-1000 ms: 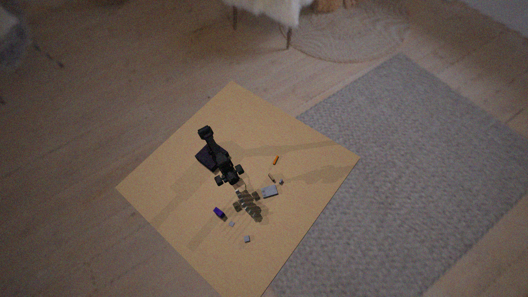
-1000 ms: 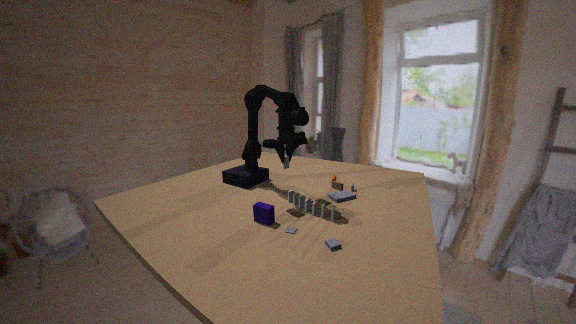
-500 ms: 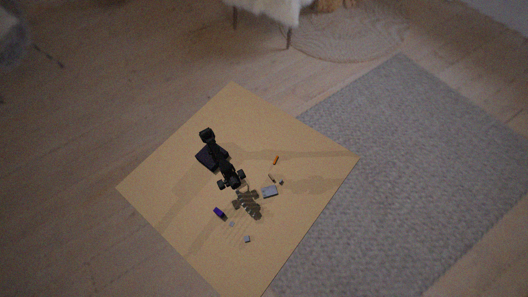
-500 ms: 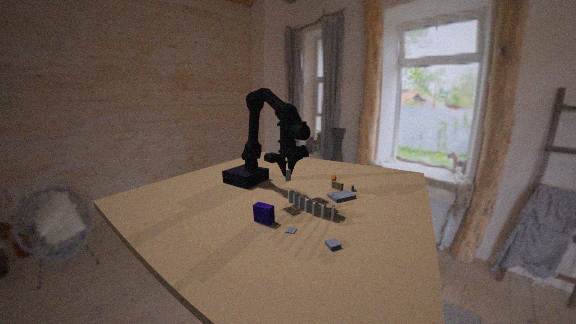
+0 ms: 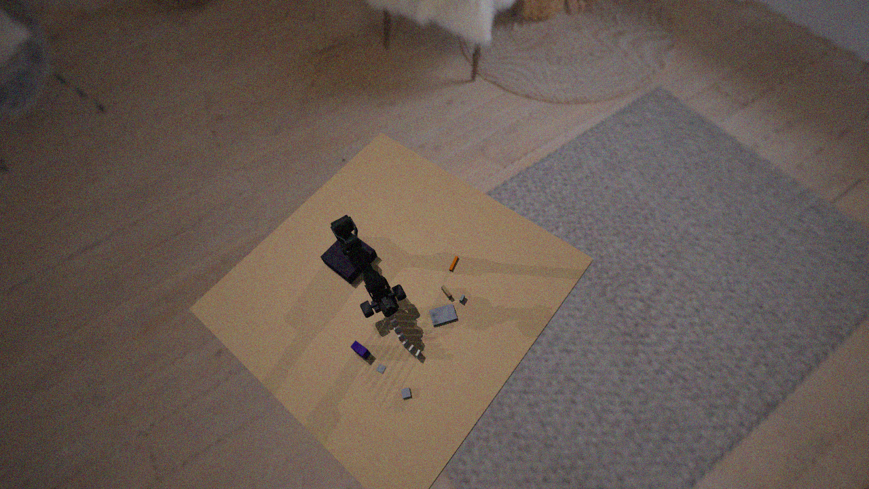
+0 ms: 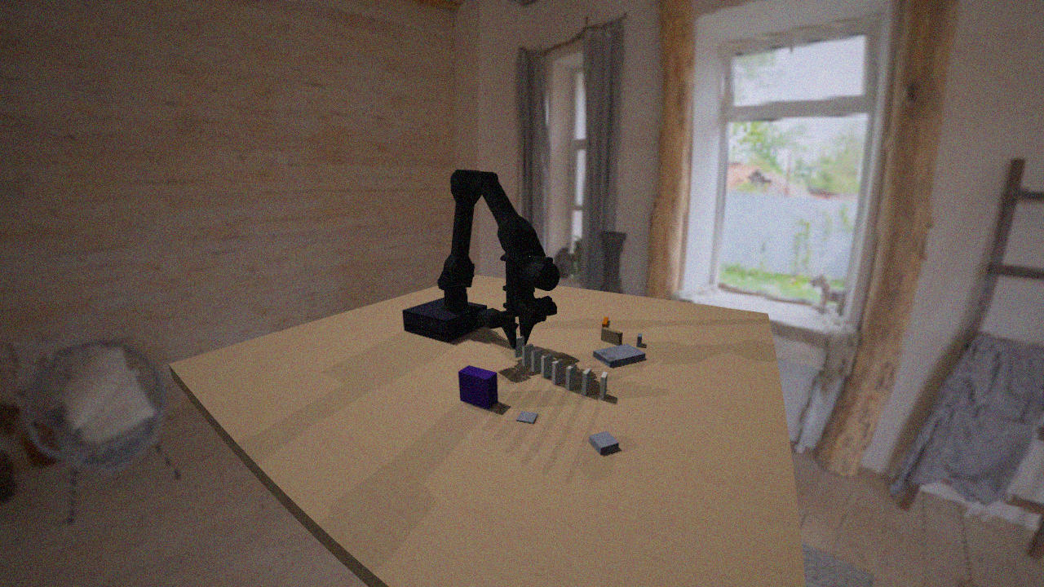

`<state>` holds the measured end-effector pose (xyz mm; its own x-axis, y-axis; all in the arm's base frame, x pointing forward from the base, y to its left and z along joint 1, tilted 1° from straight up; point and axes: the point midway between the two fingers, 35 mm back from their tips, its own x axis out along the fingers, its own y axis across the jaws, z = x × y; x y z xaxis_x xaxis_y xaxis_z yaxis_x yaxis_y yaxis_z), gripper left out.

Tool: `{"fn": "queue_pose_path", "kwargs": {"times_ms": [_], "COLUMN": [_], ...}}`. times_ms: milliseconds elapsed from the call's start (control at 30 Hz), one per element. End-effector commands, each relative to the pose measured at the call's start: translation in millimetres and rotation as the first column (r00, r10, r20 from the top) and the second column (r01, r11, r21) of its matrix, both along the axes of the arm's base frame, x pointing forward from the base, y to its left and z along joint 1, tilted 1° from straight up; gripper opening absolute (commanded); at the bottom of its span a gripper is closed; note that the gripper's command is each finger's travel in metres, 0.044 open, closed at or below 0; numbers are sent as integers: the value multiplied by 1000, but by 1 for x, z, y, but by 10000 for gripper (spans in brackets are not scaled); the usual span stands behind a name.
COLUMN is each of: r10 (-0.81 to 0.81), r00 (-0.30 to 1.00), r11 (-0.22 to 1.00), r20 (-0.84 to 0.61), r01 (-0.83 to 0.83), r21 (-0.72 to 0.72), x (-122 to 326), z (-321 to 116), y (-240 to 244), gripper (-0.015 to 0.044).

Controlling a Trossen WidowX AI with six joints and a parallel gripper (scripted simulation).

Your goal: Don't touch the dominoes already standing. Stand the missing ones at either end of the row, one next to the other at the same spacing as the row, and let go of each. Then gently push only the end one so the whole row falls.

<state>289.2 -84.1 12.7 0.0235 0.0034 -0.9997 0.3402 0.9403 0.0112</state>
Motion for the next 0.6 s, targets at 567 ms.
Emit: {"fn": "queue_pose_path", "kwargs": {"times_ms": [567], "r10": [-5], "r00": [1000], "r11": [1000], "r20": [5], "r01": [5], "r21": [-1], "x": [0], "z": [-5], "y": [0], "gripper": [317]}}
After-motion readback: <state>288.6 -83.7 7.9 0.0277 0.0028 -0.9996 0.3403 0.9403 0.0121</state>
